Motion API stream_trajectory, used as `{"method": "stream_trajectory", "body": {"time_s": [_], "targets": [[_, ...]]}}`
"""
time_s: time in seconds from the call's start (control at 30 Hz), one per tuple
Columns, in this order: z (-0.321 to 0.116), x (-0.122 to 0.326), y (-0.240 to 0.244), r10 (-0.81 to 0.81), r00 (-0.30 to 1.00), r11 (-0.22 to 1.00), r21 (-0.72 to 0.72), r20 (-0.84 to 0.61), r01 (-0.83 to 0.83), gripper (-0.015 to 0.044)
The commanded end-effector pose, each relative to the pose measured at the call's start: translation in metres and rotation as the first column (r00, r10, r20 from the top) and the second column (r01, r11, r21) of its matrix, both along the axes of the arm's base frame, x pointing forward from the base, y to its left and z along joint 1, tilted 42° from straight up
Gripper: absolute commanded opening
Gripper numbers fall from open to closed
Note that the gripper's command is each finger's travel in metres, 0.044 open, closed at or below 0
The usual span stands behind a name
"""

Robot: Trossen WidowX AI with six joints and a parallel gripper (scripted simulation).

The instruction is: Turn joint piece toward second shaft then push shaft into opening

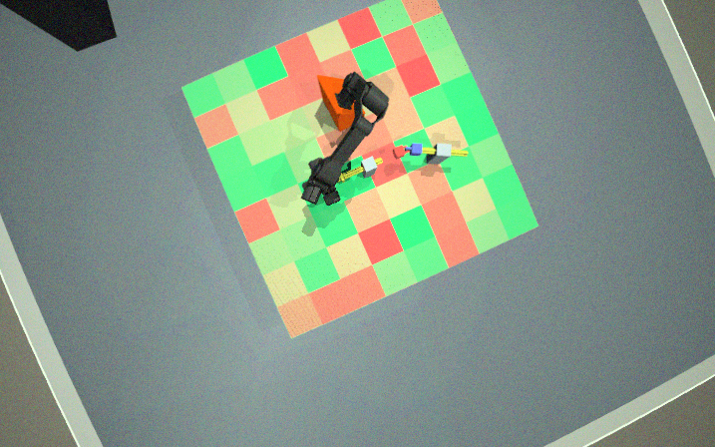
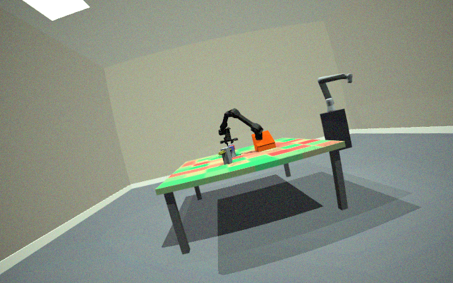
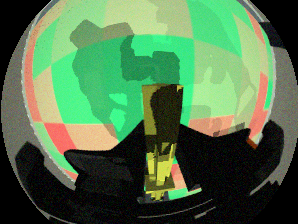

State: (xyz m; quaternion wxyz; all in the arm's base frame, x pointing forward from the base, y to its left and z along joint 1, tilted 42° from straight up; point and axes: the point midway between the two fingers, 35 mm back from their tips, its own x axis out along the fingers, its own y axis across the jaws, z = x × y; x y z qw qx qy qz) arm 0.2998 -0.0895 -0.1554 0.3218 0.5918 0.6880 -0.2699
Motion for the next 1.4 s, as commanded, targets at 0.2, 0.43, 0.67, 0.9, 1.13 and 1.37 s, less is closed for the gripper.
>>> {"method": "stream_trajectory", "body": {"time_s": [0.2, 0.43, 0.67, 0.9, 1.13, 1.37], "targets": [[-0.0003, 0.0001, 0.0003, -0.003, 1.000, 1.000, 0.001, -0.001, 0.003, 0.0067], [-0.0001, 0.0003, 0.0000, -0.002, 1.000, 1.000, 0.000, 0.001, 0.002, 0.0067], [-0.0001, 0.0003, -0.0001, -0.002, 1.000, 1.000, 0.000, 0.001, 0.002, 0.0067], [-0.0001, 0.0003, -0.0001, -0.002, 1.000, 1.000, 0.000, 0.001, 0.002, 0.0067], [-0.0001, 0.0003, -0.0001, -0.002, 1.000, 1.000, 0.000, 0.001, 0.002, 0.0067], [-0.0001, 0.0003, -0.0001, -0.002, 1.000, 1.000, 0.000, 0.001, 0.002, 0.0067]]}}
